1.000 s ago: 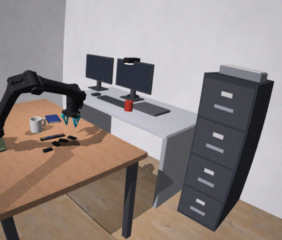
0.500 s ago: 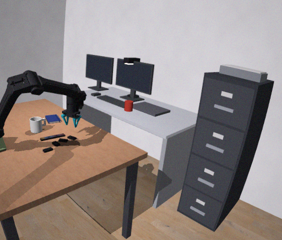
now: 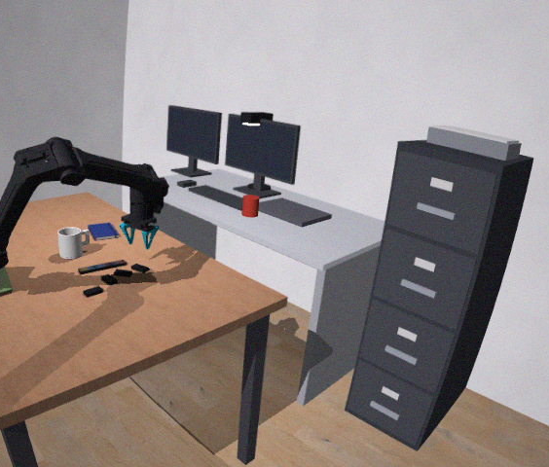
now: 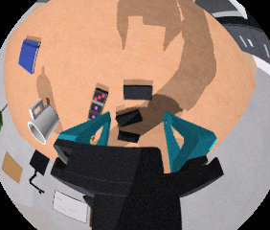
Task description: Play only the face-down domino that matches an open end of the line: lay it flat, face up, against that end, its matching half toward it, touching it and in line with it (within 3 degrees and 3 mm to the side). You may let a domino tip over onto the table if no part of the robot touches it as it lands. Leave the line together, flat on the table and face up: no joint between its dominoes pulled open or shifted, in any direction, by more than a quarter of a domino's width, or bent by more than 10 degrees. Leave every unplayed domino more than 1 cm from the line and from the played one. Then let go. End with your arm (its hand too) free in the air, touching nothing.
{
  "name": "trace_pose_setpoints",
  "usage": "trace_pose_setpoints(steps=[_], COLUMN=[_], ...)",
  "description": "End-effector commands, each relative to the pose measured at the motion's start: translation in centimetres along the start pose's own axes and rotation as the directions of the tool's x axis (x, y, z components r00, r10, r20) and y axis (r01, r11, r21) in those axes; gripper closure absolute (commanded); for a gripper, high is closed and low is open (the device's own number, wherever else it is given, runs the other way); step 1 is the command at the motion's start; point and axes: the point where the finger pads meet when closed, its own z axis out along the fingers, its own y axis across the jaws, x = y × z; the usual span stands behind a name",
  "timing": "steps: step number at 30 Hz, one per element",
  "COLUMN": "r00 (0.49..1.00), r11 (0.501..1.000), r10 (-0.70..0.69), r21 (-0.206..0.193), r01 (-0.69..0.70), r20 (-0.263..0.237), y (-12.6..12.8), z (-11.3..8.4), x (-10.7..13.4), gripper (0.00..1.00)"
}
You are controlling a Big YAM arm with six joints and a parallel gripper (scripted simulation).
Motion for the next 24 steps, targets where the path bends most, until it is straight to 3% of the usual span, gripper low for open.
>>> trace_pose_setpoints(steps=[1, 10, 17, 24], r00=[1.000, 0.996, 0.996, 0.998], r11=[1.000, 0.997, 0.997, 0.999], r10=[0.008, 0.075, 0.075, 0.052], r21=[0.004, 0.012, 0.012, 0.011], r01=[-0.008, -0.076, -0.076, -0.052], r20=[0.013, 0.040, 0.040, 0.028], y=[-0.3, -2.0, -2.0, -1.3], z=[-0.1, 2.8, 2.8, 4.6], x=[-0.3, -1.4, -1.4, -0.9], gripper=[0.27, 0.27, 0.27, 0.27])
